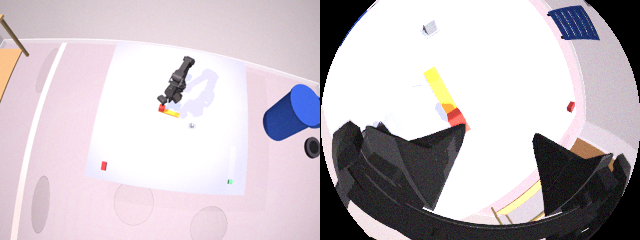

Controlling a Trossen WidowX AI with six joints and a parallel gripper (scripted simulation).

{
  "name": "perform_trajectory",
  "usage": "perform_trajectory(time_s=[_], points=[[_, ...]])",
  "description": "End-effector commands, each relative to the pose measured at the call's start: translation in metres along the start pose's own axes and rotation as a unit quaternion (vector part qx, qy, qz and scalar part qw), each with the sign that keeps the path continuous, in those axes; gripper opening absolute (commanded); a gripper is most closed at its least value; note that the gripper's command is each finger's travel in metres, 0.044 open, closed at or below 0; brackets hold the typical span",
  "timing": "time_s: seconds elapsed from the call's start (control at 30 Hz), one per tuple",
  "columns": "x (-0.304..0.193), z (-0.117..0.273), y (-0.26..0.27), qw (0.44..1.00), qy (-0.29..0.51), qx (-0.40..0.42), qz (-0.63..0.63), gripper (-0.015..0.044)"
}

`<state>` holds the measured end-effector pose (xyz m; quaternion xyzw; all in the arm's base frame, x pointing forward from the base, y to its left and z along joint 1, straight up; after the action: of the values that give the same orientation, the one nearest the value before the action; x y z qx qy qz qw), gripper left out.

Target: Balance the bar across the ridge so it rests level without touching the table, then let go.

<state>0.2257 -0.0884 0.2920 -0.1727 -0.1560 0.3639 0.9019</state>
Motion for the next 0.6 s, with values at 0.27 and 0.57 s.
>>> perform_trajectory(time_s=[0.27,0.57], points=[[0.006,-0.045,0.030,0.967,0.019,0.160,0.196,0.0315],[0.008,-0.059,0.042,0.938,0.014,0.221,0.267,0.0315]])
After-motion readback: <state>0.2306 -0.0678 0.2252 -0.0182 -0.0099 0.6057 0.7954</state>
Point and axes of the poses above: the point midway between the two fingers, 35 mm back from their tips, its own z axis back along the fingers, its own y axis across the jaws, x = y × z, the point moved 4 cm from there along z, back along the fingers, and after that the axes turned 4 degrees about -z, right-handed, at the moved point
